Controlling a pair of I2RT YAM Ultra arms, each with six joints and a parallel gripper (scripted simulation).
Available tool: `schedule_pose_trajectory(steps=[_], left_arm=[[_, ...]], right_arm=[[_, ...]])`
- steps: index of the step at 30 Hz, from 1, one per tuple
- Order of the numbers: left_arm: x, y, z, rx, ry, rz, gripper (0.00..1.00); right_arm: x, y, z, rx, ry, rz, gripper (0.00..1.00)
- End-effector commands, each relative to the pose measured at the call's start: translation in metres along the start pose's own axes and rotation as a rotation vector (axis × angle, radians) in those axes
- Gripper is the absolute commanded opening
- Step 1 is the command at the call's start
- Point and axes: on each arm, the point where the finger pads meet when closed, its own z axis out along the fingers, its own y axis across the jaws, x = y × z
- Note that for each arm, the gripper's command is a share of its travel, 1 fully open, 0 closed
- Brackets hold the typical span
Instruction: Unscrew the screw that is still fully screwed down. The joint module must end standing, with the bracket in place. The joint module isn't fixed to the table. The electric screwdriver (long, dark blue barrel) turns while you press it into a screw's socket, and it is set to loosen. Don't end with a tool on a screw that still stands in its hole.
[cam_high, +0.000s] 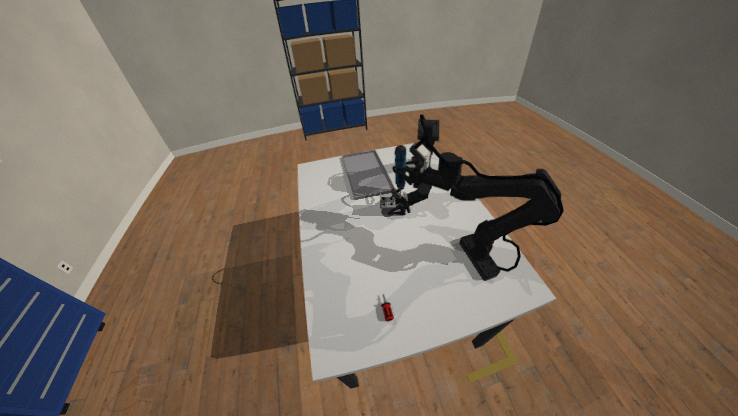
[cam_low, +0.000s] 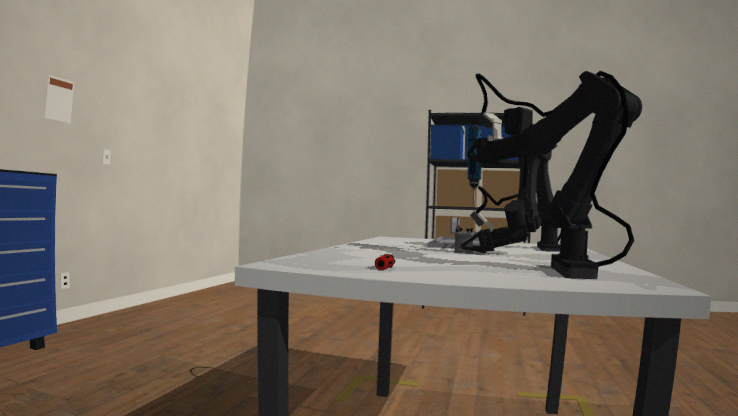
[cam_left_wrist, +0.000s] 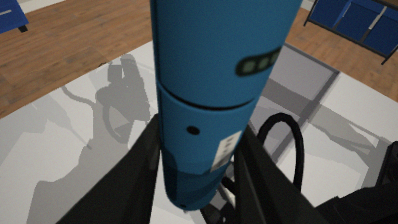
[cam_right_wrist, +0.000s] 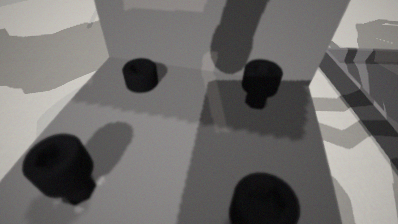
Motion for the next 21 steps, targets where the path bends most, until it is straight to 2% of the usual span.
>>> schedule_pose_trajectory(steps=[1,21], left_arm=[[-0.051,0.002,0.003,-0.001,-0.154,0.005,0.42],[-0.067,0.001,-0.005,0.003,-0.203,-0.001,0.42]], right_arm=[[-0.004,0.001,0.0,0.002,-0.008,0.011,0.59],[-0.004,0.001,0.0,0.002,-0.008,0.011,0.59]])
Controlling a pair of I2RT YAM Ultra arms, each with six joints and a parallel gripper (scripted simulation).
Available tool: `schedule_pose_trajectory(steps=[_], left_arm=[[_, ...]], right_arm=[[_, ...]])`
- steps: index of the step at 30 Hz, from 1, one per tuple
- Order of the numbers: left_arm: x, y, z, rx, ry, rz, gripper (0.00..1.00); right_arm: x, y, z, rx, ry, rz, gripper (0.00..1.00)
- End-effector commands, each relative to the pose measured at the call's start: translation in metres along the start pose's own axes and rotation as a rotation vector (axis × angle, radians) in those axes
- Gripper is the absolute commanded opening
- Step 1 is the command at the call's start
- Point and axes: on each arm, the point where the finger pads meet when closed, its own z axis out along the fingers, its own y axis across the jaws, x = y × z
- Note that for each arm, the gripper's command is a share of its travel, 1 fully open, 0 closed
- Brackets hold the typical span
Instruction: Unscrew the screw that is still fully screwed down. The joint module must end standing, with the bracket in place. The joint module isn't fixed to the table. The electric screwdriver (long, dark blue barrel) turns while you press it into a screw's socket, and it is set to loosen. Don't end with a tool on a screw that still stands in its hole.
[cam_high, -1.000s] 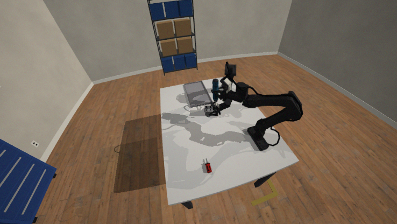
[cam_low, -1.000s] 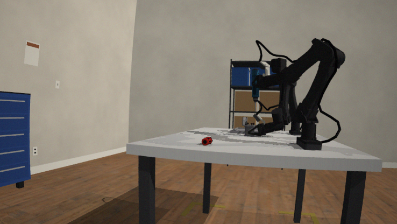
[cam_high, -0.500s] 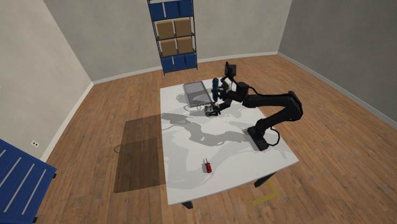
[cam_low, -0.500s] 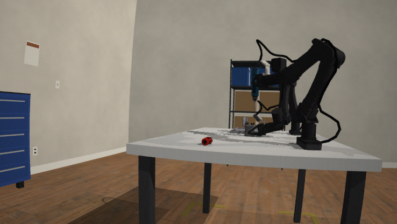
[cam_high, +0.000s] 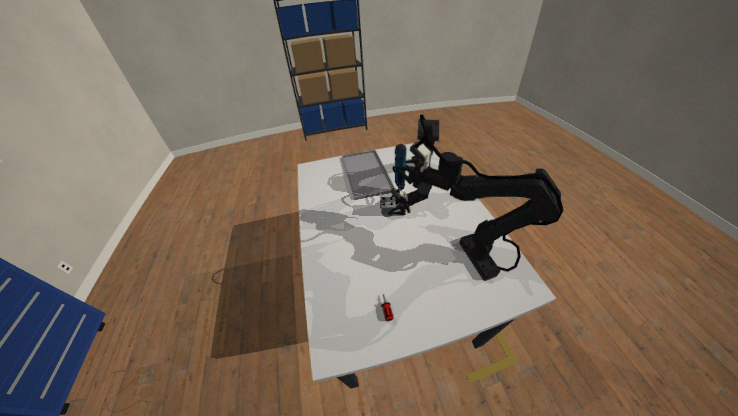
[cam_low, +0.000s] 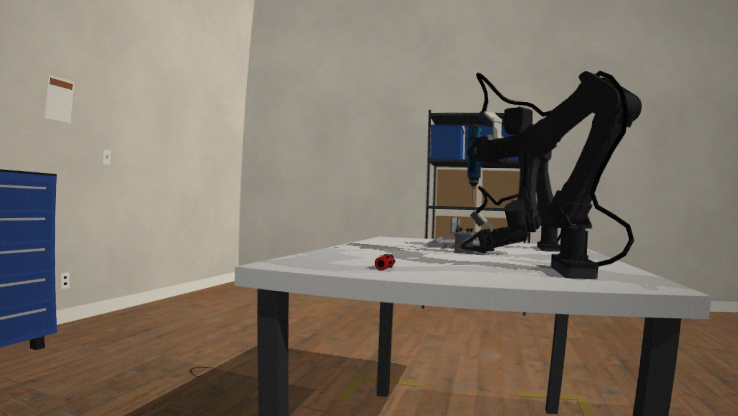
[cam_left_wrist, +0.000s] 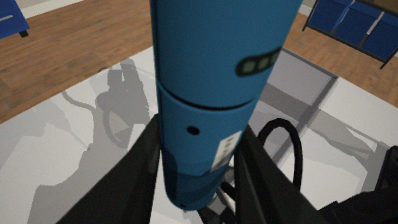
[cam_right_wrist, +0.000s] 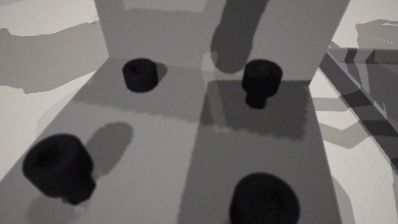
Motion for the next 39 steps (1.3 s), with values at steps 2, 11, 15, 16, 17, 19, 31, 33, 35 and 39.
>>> schedule_pose_trajectory(steps=[2,11,15,16,17,19,31,33,35,39], left_arm=[[-0.064,0.001,-0.005,0.003,-0.187,-0.002,0.42],[-0.065,0.0,-0.006,0.005,-0.192,-0.004,0.42],[-0.066,0.0,-0.007,0.007,-0.194,-0.006,0.42],[-0.066,-0.001,-0.007,0.007,-0.194,-0.006,0.42],[-0.066,-0.001,-0.007,0.007,-0.194,-0.006,0.42],[-0.066,-0.001,-0.007,0.007,-0.194,-0.006,0.42],[-0.053,-0.001,0.01,0.007,-0.158,-0.006,0.42],[-0.053,-0.001,0.013,0.007,-0.158,-0.006,0.42],[-0.053,-0.001,0.015,0.007,-0.158,-0.006,0.42],[-0.056,-0.001,0.015,0.007,-0.164,-0.006,0.42]], right_arm=[[-0.004,0.001,0.0,0.002,-0.008,0.011,0.59],[-0.004,0.001,0.0,0.002,-0.008,0.011,0.59],[-0.004,0.001,0.0,0.002,-0.008,0.011,0.59],[-0.004,0.001,0.0,0.002,-0.008,0.011,0.59],[-0.004,0.001,0.0,0.002,-0.008,0.011,0.59],[-0.004,0.001,0.0,0.002,-0.008,0.011,0.59],[-0.004,0.001,0.0,0.002,-0.008,0.011,0.59],[-0.004,0.001,0.0,0.002,-0.008,0.011,0.59],[-0.004,0.001,0.0,0.002,-0.008,0.011,0.59],[-0.004,0.001,0.0,0.002,-0.008,0.011,0.59]])
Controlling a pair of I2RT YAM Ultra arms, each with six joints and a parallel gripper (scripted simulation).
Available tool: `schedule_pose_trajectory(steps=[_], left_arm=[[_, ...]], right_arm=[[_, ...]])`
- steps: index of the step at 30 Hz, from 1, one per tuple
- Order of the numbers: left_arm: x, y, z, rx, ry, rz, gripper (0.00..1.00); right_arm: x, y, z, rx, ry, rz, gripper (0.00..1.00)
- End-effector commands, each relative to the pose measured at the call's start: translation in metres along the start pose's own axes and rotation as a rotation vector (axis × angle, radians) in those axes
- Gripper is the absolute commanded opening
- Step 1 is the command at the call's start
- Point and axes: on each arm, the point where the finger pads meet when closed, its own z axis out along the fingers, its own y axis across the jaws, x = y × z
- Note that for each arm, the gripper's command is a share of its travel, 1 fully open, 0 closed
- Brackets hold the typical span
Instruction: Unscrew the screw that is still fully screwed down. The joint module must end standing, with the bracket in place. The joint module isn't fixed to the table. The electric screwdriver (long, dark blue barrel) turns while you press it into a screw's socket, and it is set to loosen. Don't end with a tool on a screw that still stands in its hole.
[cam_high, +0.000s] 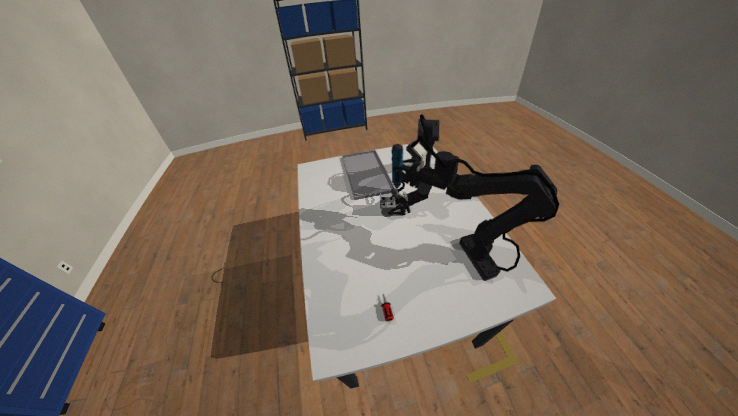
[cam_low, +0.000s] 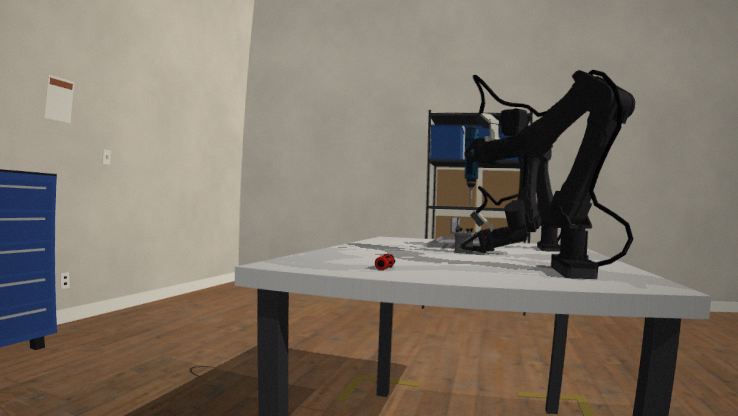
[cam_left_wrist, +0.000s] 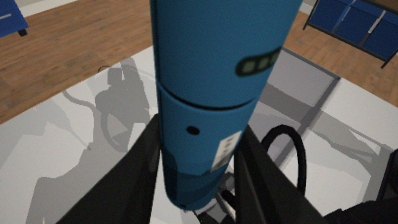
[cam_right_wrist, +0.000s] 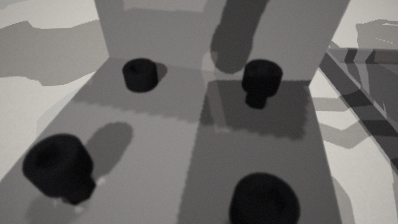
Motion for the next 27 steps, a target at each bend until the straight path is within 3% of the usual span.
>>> schedule_pose_trajectory(steps=[1,27], left_arm=[[-0.059,-0.001,0.002,0.007,-0.172,-0.006,0.42],[-0.057,0.0,0.028,0.007,-0.167,-0.006,0.42]], right_arm=[[-0.004,0.001,0.0,0.002,-0.008,0.011,0.59],[-0.004,0.001,0.0,0.002,-0.008,0.011,0.59]])
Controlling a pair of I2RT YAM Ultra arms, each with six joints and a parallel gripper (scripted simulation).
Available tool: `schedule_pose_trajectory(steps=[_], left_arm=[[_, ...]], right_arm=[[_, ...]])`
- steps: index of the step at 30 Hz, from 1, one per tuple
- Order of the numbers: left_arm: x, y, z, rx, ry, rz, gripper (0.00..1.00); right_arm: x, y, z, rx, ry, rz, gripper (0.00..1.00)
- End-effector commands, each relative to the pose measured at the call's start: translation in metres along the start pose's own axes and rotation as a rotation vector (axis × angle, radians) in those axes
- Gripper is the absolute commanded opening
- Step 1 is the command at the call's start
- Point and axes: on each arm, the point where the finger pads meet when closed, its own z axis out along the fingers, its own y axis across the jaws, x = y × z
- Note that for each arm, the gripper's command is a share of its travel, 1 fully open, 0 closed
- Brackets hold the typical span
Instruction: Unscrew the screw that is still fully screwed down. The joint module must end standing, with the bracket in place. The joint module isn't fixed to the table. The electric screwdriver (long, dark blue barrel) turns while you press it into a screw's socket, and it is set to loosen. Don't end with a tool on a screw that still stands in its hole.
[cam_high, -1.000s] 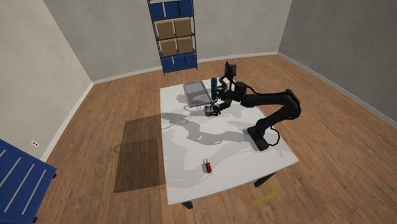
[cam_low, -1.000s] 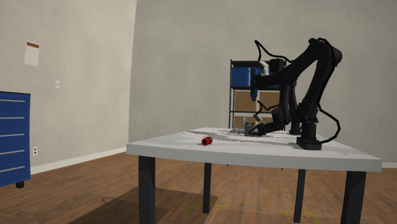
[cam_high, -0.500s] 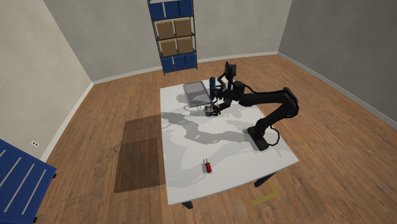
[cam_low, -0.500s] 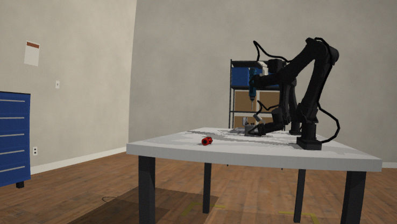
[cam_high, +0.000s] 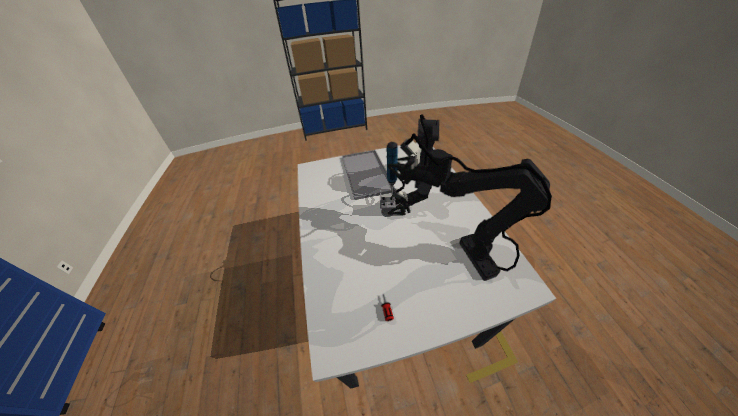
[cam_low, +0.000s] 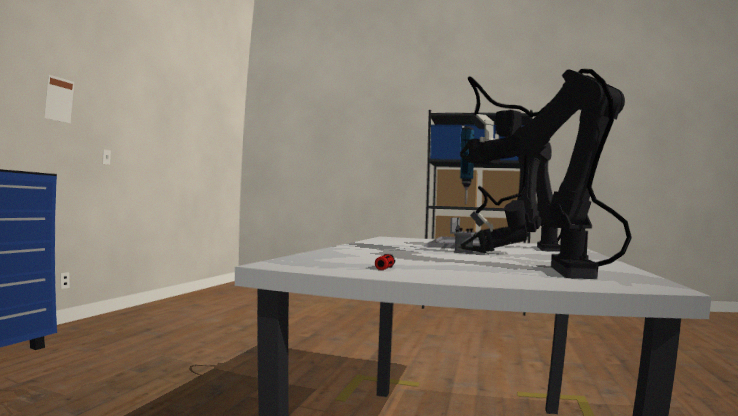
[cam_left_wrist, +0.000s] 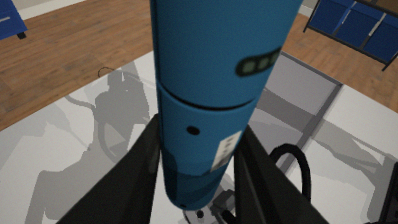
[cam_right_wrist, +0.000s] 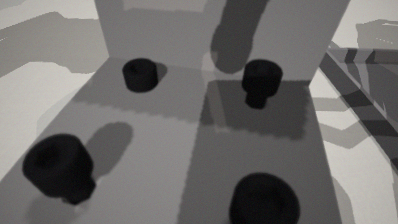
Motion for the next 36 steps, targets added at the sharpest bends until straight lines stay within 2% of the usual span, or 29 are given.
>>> schedule_pose_trajectory(steps=[1,5,7,9,10,22,24,26,27,36], left_arm=[[-0.055,0.0,0.007,0.007,-0.16,-0.006,0.42],[-0.055,0.0,0.011,0.007,-0.16,-0.006,0.42],[-0.066,0.0,0.004,0.007,-0.187,-0.006,0.42],[-0.066,0.0,0.004,0.007,-0.187,-0.006,0.42],[-0.055,0.0,0.012,0.007,-0.16,-0.006,0.42],[-0.055,0.0,0.026,0.007,-0.16,-0.006,0.42],[-0.068,0.0,0.019,0.007,-0.191,-0.006,0.42],[-0.068,0.0,0.019,0.007,-0.191,-0.006,0.42],[-0.055,0.0,0.027,0.007,-0.16,-0.006,0.42],[-0.055,0.0,0.038,0.007,-0.161,-0.006,0.42]], right_arm=[[-0.004,0.001,0.0,0.002,-0.008,0.011,0.59],[-0.004,0.001,0.0,0.002,-0.008,0.011,0.59],[-0.004,0.001,0.0,0.002,-0.008,0.011,0.59],[-0.004,0.001,0.0,0.002,-0.008,0.011,0.59],[-0.004,0.001,0.0,0.002,-0.008,0.011,0.59],[-0.004,0.001,0.0,0.002,-0.008,0.011,0.59],[-0.004,0.001,0.0,0.002,-0.008,0.011,0.59],[-0.004,0.001,0.0,0.002,-0.008,0.011,0.59],[-0.004,0.001,0.0,0.002,-0.008,0.011,0.59],[-0.004,0.001,0.0,0.002,-0.008,0.011,0.59]])
